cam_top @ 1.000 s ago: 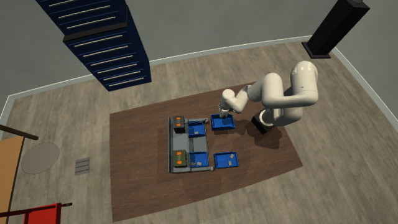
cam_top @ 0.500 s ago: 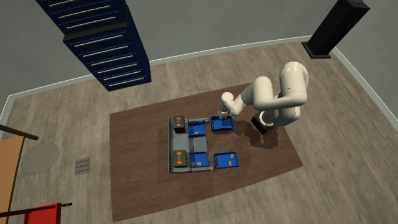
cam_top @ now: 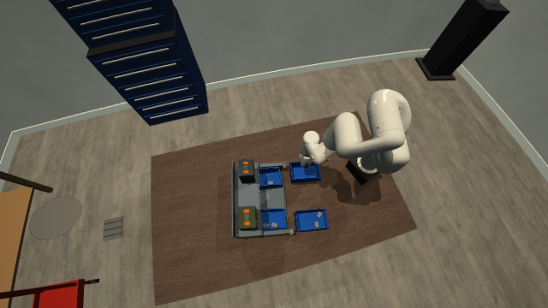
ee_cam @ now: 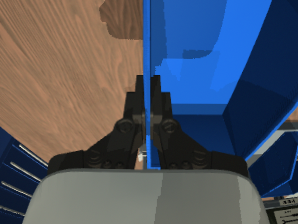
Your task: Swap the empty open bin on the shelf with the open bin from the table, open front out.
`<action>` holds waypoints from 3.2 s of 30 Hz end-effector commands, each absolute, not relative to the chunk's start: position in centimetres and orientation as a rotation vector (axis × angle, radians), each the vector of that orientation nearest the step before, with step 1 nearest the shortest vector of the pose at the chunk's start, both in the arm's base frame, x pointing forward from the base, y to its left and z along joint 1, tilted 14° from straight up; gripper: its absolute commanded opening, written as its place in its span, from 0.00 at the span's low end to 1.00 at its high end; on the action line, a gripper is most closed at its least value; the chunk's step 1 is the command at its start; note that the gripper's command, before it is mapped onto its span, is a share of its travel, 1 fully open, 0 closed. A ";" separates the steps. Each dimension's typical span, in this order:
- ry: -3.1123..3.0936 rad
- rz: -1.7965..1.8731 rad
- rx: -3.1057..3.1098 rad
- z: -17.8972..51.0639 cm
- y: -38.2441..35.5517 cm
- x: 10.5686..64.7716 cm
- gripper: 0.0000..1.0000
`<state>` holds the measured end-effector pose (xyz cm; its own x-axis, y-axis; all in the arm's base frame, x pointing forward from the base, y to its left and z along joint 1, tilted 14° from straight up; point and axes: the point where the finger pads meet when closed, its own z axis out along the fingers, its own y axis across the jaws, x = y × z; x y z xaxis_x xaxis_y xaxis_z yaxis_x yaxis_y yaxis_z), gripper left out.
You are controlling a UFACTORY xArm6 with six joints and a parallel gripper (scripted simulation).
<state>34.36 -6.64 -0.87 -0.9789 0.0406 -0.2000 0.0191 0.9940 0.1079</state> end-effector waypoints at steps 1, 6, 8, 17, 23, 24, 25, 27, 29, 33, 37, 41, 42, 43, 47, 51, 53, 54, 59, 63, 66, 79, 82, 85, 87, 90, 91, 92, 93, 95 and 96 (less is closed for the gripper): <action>2.915 0.164 0.042 -1.6 -6.6 34.7 0.00; 2.915 0.164 0.042 -1.9 -6.6 34.8 0.00; 2.915 0.164 0.042 -2.0 -6.6 34.8 0.00; 2.915 0.164 0.042 -2.1 -6.5 34.8 0.00; 2.915 0.164 0.042 -2.1 -6.5 34.8 0.00; 2.915 0.164 0.042 -2.1 -6.5 34.8 0.00; 2.915 0.164 0.042 -2.1 -6.5 34.8 0.00; 2.915 0.164 0.042 -2.1 -6.5 34.8 0.00; 2.915 0.164 0.042 -2.2 -6.5 34.8 0.00; 2.915 0.164 0.042 -2.4 -6.5 34.9 0.00; 2.915 0.164 0.042 -2.7 -6.5 34.9 0.00; 2.915 0.164 0.042 -2.8 -6.4 35.0 0.00; 2.915 0.164 0.042 -2.8 -6.4 35.0 0.00; 2.915 0.164 0.042 -2.8 -6.4 35.0 0.00; 2.915 0.164 0.042 -2.8 -6.4 35.0 0.00; 2.915 0.164 0.042 -2.8 -6.4 35.0 0.00; 2.915 0.164 0.042 -2.8 -6.4 35.0 0.00; 2.915 0.164 0.042 -2.8 -6.4 35.0 0.00; 2.915 0.164 0.042 -2.8 -6.4 35.0 0.26; 2.915 0.164 0.042 -2.8 -6.4 35.0 0.26; 2.915 0.164 0.042 -2.8 -6.4 35.0 0.26; 2.915 0.164 0.042 -2.8 -6.4 35.0 0.26; 2.915 0.164 0.042 -2.8 -6.4 35.0 0.26; 2.915 0.164 0.042 -2.8 -6.4 35.0 0.26; 2.915 0.164 0.042 -2.8 -6.4 35.0 0.26; 2.915 0.164 0.042 -2.8 -6.4 35.0 0.26; 2.915 0.164 0.042 -2.8 -6.4 35.0 0.26; 2.915 0.164 0.042 -2.8 -6.4 35.0 0.26; 2.915 0.164 0.042 -2.8 -6.4 35.0 0.26; 2.915 0.164 0.042 -2.8 -6.4 35.0 0.26; 2.915 0.164 0.042 -2.8 -6.4 35.0 0.26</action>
<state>34.88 -6.41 -2.85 -0.9755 0.0409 -0.2161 0.0163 0.9933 0.1144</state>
